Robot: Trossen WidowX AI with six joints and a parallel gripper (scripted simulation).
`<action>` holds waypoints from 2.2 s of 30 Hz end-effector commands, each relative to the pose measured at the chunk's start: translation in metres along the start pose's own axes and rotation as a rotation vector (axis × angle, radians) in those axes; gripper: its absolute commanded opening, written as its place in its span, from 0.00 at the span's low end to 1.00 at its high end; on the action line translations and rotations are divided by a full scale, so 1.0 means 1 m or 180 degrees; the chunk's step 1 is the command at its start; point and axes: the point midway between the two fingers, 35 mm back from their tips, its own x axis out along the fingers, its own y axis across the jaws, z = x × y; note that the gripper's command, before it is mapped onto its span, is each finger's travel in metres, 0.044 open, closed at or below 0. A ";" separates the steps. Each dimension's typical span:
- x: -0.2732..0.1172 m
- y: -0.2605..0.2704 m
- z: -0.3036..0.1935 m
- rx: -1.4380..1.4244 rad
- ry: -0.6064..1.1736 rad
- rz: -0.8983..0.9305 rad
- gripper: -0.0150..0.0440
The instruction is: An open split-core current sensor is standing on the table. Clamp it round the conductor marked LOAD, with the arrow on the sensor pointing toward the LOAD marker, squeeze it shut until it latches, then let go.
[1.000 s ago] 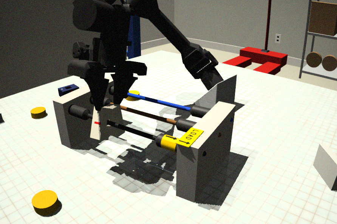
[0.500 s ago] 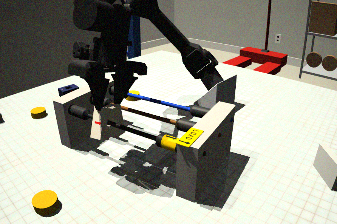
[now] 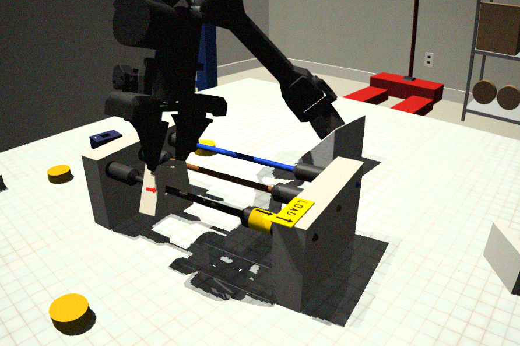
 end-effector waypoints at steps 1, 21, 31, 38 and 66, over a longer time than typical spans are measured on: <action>-0.001 0.001 0.000 0.0007 0.0002 0.0006 0.25; 0.001 0.007 -0.001 -0.0052 -0.0005 -0.0224 0.25; 0.004 0.012 -0.001 -0.0121 -0.0024 -0.0504 0.25; 0.005 0.013 -0.001 -0.0168 -0.0046 -0.0700 0.25; 0.006 0.014 -0.001 -0.0185 -0.0055 -0.0769 0.25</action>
